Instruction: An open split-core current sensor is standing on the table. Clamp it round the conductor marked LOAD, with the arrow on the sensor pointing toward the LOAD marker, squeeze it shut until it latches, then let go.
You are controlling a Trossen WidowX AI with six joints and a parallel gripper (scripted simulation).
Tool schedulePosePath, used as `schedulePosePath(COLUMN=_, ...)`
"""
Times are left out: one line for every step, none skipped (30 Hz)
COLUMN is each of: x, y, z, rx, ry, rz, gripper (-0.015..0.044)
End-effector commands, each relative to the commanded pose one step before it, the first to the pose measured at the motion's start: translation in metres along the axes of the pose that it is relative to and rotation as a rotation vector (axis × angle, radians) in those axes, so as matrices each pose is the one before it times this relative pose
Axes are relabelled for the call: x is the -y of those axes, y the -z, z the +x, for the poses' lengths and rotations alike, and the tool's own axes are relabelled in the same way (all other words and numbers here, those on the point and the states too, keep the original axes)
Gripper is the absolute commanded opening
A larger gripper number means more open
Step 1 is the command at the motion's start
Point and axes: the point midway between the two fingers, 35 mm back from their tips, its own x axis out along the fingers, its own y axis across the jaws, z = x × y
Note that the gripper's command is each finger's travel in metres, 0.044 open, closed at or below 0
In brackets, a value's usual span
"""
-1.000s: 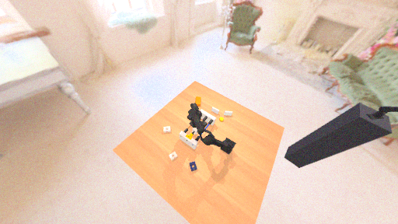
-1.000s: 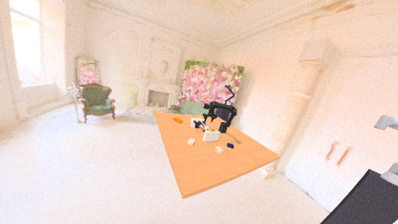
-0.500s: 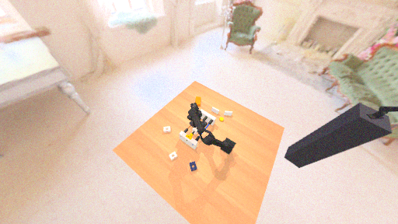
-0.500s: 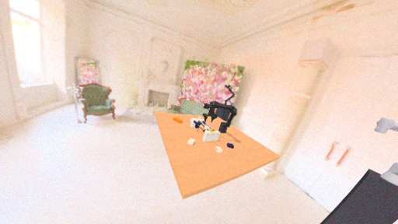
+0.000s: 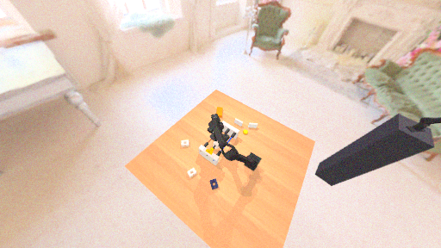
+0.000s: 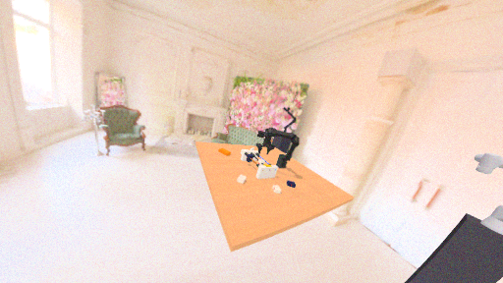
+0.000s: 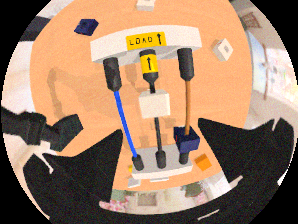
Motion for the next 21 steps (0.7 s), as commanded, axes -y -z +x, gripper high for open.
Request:
schedulePosePath(x=-0.00069, y=0.00052, z=-0.00014, rx=-0.00289, ry=-0.00380, rz=-0.0012, gripper=0.0440)
schedulePosePath(x=0.00000, y=0.00000, z=0.00000, rx=0.00000, ry=0.00000, rz=0.0000, gripper=0.0440)
schedulePosePath(x=0.00000, y=0.00000, z=0.00000, rx=0.00000, ry=0.00000, rz=0.0000, gripper=0.0440)
schedulePosePath(x=0.00000, y=0.00000, z=0.00000, rx=0.00000, ry=0.00000, rz=0.0000, gripper=0.0440)
schedulePosePath(x=0.00000, y=0.00000, z=0.00000, rx=0.00000, ry=0.00000, rz=0.0000, gripper=0.0440)
schedulePosePath(x=0.00023, y=-0.00147, z=0.00037, rx=-0.00246, ry=0.00225, rz=0.0119, gripper=0.0440)
schedulePosePath(x=-0.00146, y=-0.00276, z=0.00075, rx=-0.01614, ry=-0.00403, rz=0.0323, gripper=0.0440)
schedulePosePath(x=-0.00261, y=-0.00443, z=0.00113, rx=-0.02720, ry=-0.00455, rz=0.0539, gripper=0.0440)
schedulePosePath(x=-0.00350, y=-0.00511, z=0.00117, rx=-0.03350, ry=-0.00184, rz=0.0661, gripper=0.0440)
schedulePosePath(x=-0.00384, y=-0.00472, z=0.00093, rx=-0.03324, ry=0.00226, rz=0.0663, gripper=0.0440)
schedulePosePath(x=-0.00414, y=-0.00430, z=0.00068, rx=-0.03248, ry=0.00628, rz=0.0664, gripper=0.0440)
schedulePosePath(x=-0.00439, y=-0.00385, z=0.00044, rx=-0.03125, ry=0.01019, rz=0.0666, gripper=0.0440)
schedulePosePath(x=-0.00459, y=-0.00339, z=0.00021, rx=-0.02956, ry=0.01391, rz=0.0668, gripper=0.0440)
schedulePosePath(x=-0.00475, y=-0.00292, z=-0.00002, rx=-0.02745, ry=0.01739, rz=0.0671, gripper=0.0440)
schedulePosePath(x=-0.00486, y=-0.00244, z=-0.00025, rx=-0.02494, ry=0.02059, rz=0.0673, gripper=0.0440)
schedulePosePath(x=-0.00491, y=-0.00196, z=-0.00047, rx=-0.02206, ry=0.02345, rz=0.0676, gripper=0.0440)
schedulePosePath(x=-0.00492, y=-0.00148, z=-0.00069, rx=-0.01889, ry=0.02597, rz=0.0680, gripper=0.0440)
schedulePosePath(x=-0.00488, y=-0.00102, z=-0.00090, rx=-0.01544, ry=0.02807, rz=0.0683, gripper=0.0440)
schedulePosePath(x=-0.00479, y=-0.00056, z=-0.00110, rx=-0.01176, ry=0.02974, rz=0.0687, gripper=0.0440)
schedulePosePath(x=-0.00466, y=-0.00013, z=-0.00130, rx=-0.00791, ry=0.03095, rz=0.0692, gripper=0.0440)
schedulePosePath(x=-0.00449, y=0.00027, z=-0.00149, rx=-0.00395, ry=0.03169, rz=0.0696, gripper=0.0440)
